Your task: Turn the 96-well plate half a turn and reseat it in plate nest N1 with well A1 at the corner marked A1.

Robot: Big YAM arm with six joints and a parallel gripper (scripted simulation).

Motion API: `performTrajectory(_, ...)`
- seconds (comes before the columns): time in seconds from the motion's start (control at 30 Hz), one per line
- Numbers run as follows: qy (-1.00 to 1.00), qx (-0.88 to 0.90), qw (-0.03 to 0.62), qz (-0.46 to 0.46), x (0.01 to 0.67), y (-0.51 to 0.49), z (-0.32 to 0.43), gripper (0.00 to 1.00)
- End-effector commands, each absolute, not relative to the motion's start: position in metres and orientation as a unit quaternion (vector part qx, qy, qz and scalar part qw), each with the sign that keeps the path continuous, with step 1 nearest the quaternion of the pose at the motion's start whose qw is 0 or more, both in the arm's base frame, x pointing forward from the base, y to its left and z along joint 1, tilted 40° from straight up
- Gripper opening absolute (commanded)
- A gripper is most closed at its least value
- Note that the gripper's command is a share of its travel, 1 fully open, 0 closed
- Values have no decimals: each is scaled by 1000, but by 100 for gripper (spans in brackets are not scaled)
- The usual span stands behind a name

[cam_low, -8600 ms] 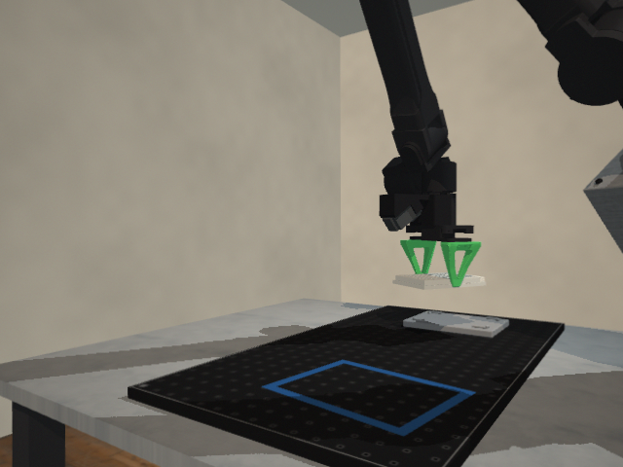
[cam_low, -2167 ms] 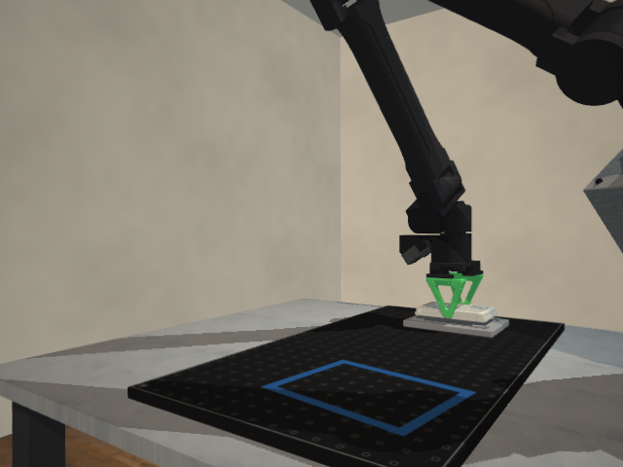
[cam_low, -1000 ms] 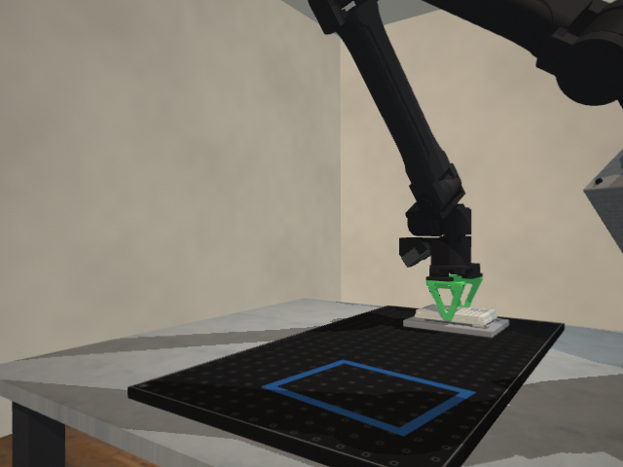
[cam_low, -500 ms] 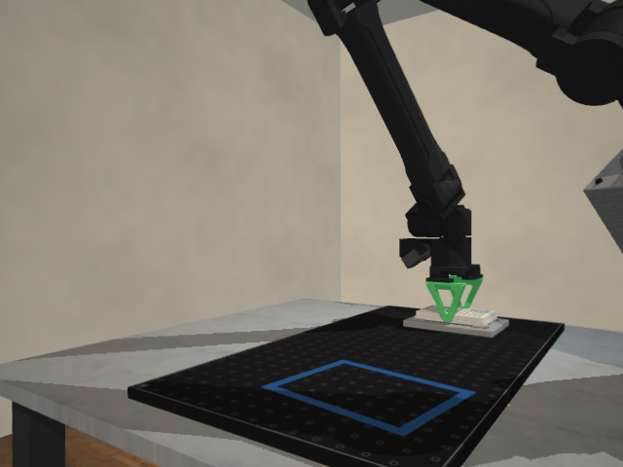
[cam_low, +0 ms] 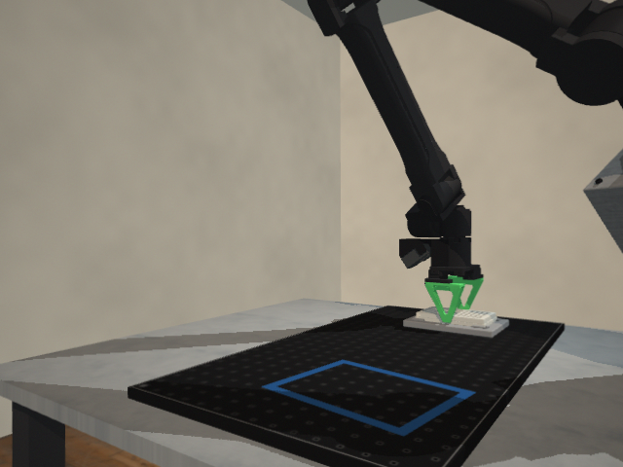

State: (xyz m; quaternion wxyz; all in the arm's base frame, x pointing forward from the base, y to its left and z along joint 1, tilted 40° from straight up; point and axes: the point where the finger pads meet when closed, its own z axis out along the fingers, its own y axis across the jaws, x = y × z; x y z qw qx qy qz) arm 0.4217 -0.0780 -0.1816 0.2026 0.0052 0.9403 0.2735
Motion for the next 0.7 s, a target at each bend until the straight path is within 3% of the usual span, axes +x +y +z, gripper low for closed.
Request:
performTrajectory(0.0,940,7,209,270,425,-83,-179,100)
performTrajectory(0.67,940,10,212,267,420,-92,-169,100)
